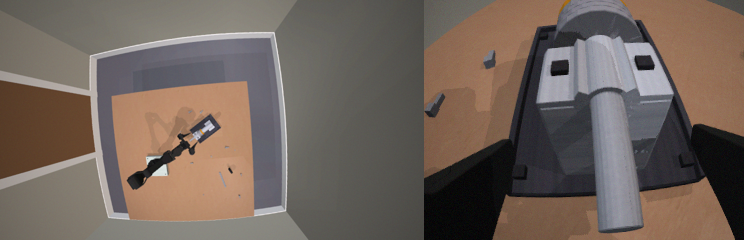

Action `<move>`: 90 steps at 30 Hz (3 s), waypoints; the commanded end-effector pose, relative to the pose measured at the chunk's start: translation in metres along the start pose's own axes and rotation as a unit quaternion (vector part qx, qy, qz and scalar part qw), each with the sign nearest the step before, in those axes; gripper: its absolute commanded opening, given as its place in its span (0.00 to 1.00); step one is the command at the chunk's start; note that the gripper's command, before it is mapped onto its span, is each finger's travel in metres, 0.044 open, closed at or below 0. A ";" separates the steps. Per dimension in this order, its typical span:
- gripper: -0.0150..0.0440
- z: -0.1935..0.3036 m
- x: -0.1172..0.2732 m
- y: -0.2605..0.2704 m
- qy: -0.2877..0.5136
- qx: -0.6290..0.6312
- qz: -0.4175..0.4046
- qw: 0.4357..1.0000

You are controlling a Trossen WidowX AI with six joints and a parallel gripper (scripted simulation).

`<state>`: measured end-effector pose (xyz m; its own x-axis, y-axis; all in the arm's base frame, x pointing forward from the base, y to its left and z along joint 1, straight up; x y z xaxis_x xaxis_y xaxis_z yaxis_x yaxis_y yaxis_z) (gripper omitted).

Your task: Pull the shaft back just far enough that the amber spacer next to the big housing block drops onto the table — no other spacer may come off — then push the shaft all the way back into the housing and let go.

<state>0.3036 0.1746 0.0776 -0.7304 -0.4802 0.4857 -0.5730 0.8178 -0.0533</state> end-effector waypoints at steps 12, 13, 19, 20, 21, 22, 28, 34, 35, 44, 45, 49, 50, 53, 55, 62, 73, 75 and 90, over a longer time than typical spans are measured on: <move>1.00 -0.002 -0.003 -0.001 -0.003 -0.002 0.003 1.000; 1.00 -0.002 -0.003 -0.001 -0.003 -0.002 0.003 1.000; 1.00 -0.002 -0.003 -0.001 -0.003 -0.002 0.003 1.000; 1.00 -0.002 -0.003 -0.001 -0.003 -0.002 0.003 1.000; 1.00 -0.002 -0.003 -0.001 -0.003 -0.002 0.003 1.000; 1.00 -0.002 -0.003 -0.002 -0.003 -0.002 0.003 1.000; 0.78 -0.001 -0.003 -0.001 -0.002 0.000 0.001 1.000; 0.51 -0.001 -0.003 -0.001 -0.002 0.000 0.001 1.000; 0.47 -0.001 -0.003 -0.001 -0.002 0.000 0.001 1.000; 0.25 -0.001 -0.003 -0.001 -0.002 0.000 0.001 1.000; 0.25 -0.001 -0.003 -0.001 -0.002 -0.001 0.001 1.000; 0.25 0.001 0.000 0.000 -0.003 -0.002 0.002 1.000; 0.25 0.001 0.000 0.000 -0.003 -0.002 0.002 1.000; 0.25 0.002 0.002 0.000 -0.003 -0.002 0.003 1.000; 0.25 0.003 0.004 0.000 -0.003 -0.002 0.003 1.000; 0.25 0.006 0.009 0.000 -0.002 -0.002 0.003 1.000; 0.25 0.007 0.010 0.000 -0.002 -0.002 0.003 1.000; 0.25 0.007 0.010 0.000 -0.002 -0.002 0.003 1.000; 0.25 0.008 0.011 0.000 -0.002 -0.002 0.003 1.000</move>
<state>0.2933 0.1668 0.0764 -0.7373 -0.4738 0.4816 -0.5654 0.8229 -0.0562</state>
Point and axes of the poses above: the point midway between the two fingers, 35 mm back from their tips, its own x axis back along the fingers, its own y axis across the jaws, z = x × y, the point moved 4 cm from there along x, back along the fingers, and after that the axes turned 3 degrees about x, right-handed, at the moved point
